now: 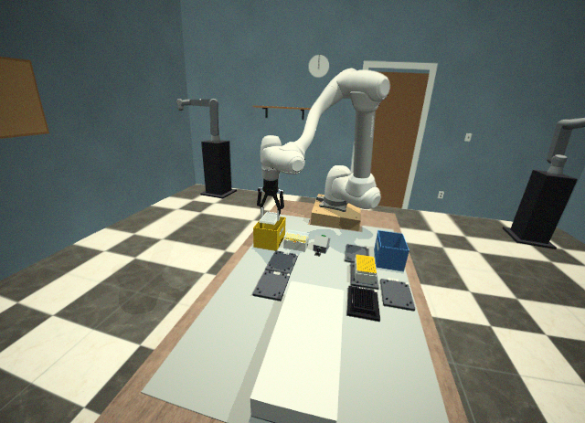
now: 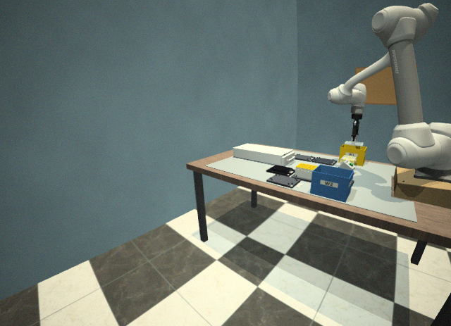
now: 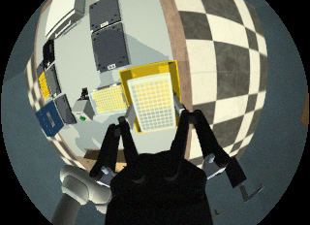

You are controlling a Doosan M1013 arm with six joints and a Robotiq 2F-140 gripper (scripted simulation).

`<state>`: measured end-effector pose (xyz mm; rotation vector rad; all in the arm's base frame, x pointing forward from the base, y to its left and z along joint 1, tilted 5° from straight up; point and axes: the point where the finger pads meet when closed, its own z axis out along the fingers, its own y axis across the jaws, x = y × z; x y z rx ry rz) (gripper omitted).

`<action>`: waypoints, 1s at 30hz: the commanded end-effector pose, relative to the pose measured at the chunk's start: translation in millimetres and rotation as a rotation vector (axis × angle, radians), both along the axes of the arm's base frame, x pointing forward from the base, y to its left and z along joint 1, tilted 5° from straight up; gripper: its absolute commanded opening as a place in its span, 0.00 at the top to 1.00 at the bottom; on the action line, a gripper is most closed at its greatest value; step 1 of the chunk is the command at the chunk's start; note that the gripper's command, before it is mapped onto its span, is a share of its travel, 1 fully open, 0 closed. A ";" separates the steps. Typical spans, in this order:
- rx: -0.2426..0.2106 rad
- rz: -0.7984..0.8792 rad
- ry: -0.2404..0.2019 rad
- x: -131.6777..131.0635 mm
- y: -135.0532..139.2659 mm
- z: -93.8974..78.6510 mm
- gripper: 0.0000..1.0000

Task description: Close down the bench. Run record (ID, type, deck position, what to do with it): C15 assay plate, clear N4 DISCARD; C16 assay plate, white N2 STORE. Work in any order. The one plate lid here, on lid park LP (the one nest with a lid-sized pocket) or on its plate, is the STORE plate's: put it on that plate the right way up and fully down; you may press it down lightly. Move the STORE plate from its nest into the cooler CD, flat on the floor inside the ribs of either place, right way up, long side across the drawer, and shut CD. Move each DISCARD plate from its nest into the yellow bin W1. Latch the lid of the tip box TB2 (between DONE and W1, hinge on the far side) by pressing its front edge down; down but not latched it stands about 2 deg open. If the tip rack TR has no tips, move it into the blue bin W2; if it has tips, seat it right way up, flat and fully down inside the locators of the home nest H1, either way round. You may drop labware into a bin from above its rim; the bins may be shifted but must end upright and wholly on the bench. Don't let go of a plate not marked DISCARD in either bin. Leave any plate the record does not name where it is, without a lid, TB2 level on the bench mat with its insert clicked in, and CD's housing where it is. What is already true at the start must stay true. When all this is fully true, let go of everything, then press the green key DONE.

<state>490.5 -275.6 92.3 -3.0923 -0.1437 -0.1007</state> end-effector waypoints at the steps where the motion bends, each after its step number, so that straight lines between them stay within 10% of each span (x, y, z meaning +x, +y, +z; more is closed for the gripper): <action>1: 0.000 0.000 0.000 -0.8 -0.7 0.0 1.00; 17: 0.000 0.000 0.000 -0.8 -0.7 0.0 1.00; 18: 0.000 0.000 0.000 -0.8 -0.7 0.0 0.34; 30: 0.000 0.000 0.000 -0.8 -0.7 0.0 0.34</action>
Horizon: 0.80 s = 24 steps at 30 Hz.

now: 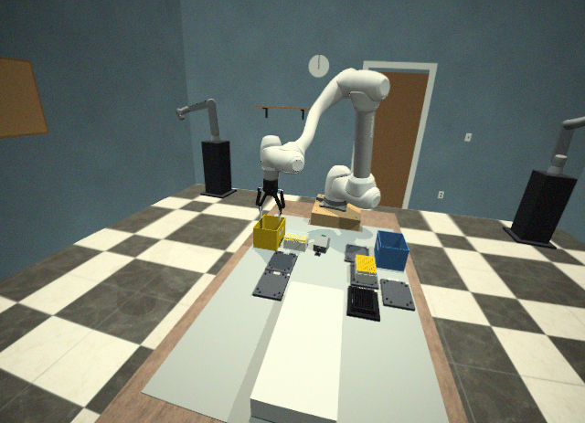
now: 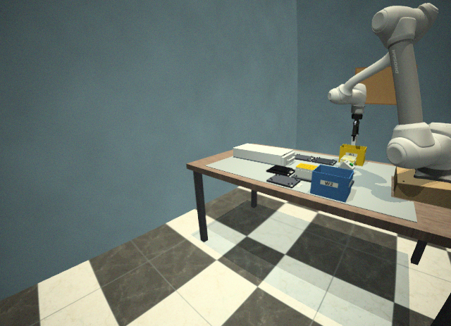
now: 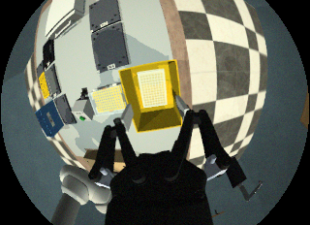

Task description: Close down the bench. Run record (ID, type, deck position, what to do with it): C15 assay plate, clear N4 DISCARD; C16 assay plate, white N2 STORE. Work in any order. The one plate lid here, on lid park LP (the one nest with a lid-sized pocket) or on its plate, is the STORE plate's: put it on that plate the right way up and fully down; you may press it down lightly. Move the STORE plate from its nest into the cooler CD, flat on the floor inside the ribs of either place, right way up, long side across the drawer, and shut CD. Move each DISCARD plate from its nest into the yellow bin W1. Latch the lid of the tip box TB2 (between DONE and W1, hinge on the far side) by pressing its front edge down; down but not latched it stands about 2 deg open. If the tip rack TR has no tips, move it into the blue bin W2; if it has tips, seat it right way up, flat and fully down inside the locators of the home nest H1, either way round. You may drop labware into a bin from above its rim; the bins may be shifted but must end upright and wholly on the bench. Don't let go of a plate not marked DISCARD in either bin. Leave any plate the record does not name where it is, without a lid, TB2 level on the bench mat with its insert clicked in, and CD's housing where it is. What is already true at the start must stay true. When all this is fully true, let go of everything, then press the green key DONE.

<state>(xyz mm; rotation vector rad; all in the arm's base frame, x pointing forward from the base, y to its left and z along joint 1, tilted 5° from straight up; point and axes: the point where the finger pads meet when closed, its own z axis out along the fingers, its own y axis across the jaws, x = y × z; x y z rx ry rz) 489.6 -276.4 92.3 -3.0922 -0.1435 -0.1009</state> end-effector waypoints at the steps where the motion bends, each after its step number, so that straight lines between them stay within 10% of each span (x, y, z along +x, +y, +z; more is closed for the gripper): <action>1: 0.000 0.000 0.000 0.0 0.0 0.1 0.34; 24: -0.002 0.031 -0.002 7.5 31.0 3.3 0.34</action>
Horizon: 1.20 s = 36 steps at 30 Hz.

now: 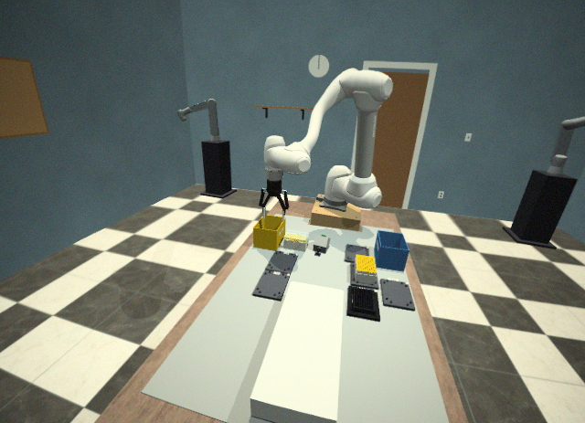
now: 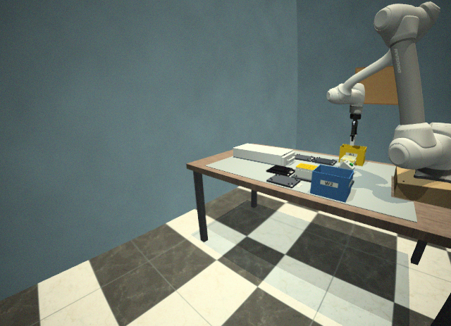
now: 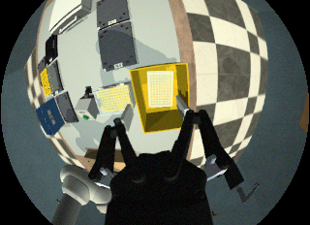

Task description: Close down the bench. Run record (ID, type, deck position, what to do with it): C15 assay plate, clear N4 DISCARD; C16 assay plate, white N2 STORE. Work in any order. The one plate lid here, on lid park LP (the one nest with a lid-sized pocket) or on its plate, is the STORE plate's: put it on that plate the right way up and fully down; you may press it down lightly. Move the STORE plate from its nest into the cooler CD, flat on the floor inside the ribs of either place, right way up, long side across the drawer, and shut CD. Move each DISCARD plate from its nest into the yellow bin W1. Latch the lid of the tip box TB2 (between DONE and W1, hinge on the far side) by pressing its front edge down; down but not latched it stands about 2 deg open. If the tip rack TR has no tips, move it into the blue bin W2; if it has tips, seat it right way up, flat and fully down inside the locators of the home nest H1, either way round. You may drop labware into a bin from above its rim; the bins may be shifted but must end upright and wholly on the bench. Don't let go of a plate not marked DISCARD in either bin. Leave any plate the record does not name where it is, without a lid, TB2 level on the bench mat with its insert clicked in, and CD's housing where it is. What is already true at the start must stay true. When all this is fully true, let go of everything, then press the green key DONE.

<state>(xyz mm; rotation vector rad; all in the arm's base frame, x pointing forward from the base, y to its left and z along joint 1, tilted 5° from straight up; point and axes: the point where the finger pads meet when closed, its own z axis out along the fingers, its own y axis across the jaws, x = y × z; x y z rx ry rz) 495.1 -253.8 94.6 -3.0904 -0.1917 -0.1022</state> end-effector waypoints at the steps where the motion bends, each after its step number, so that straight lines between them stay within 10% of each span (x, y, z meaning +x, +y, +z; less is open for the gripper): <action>1: 0.000 0.000 0.000 3.0 12.2 1.4 0.34; 36: 0.000 0.000 0.000 32.2 132.1 14.0 0.34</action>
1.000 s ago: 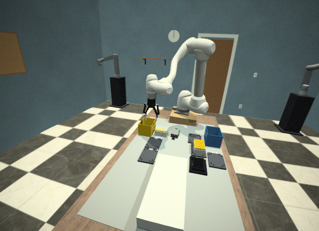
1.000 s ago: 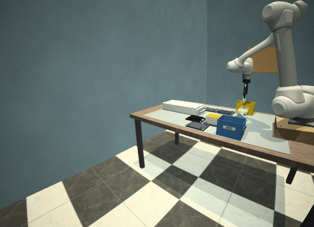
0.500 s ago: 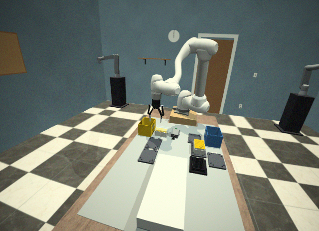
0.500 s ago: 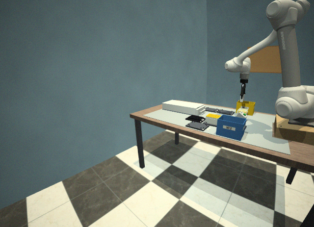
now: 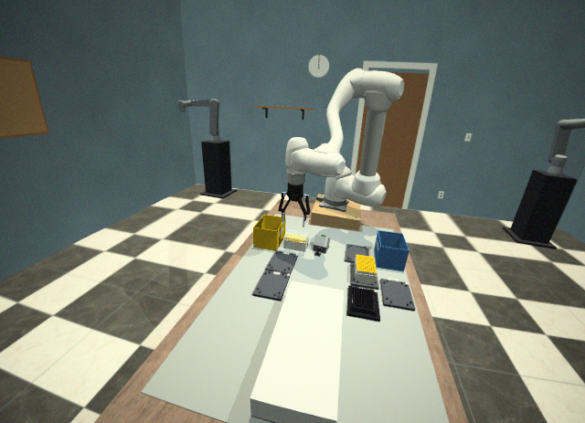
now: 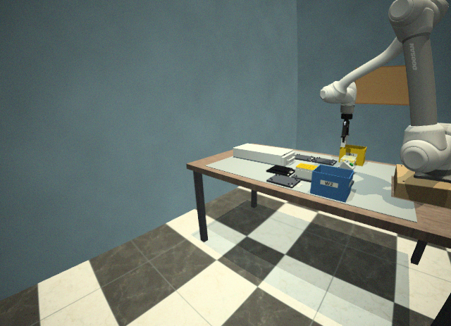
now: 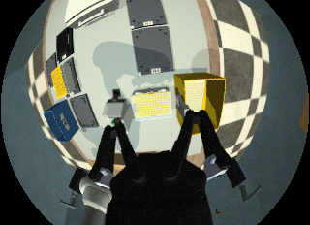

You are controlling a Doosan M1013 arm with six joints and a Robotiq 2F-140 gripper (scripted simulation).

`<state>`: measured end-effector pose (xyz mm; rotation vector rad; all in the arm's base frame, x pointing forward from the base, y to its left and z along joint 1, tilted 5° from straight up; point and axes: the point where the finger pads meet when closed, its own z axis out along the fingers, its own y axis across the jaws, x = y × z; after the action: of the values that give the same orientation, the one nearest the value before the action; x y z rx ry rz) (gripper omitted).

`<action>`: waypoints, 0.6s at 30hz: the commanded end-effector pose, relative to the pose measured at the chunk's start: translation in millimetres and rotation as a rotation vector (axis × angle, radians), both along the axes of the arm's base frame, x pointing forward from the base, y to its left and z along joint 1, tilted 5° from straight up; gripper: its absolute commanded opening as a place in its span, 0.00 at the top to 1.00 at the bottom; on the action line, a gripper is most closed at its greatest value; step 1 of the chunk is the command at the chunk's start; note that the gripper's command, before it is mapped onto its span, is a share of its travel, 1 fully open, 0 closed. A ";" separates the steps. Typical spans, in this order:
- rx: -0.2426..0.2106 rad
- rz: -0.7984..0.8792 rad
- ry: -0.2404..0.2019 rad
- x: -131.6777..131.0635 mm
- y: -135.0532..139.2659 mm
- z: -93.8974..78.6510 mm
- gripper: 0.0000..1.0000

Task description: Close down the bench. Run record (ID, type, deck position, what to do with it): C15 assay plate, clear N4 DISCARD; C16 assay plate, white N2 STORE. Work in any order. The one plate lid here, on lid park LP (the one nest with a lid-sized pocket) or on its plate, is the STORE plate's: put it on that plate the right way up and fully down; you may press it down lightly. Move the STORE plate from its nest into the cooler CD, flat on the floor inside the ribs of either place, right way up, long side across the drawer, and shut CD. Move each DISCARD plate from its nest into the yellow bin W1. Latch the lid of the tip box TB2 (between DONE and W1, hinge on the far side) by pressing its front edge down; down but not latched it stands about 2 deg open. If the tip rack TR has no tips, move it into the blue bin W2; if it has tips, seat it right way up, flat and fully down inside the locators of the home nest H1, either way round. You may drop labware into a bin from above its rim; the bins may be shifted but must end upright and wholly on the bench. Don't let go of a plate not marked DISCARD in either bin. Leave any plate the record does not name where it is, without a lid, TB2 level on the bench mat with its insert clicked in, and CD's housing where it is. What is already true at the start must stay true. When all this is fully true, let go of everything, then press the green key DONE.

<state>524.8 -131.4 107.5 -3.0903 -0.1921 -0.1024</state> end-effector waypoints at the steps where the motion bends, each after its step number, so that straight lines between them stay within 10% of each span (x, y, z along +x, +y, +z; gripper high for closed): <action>1: 0.000 0.000 0.000 3.4 13.6 1.5 0.34; 18: 0.000 0.000 0.000 17.5 71.6 7.6 0.34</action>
<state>539.8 -69.8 114.0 -3.0902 -0.1920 -0.1024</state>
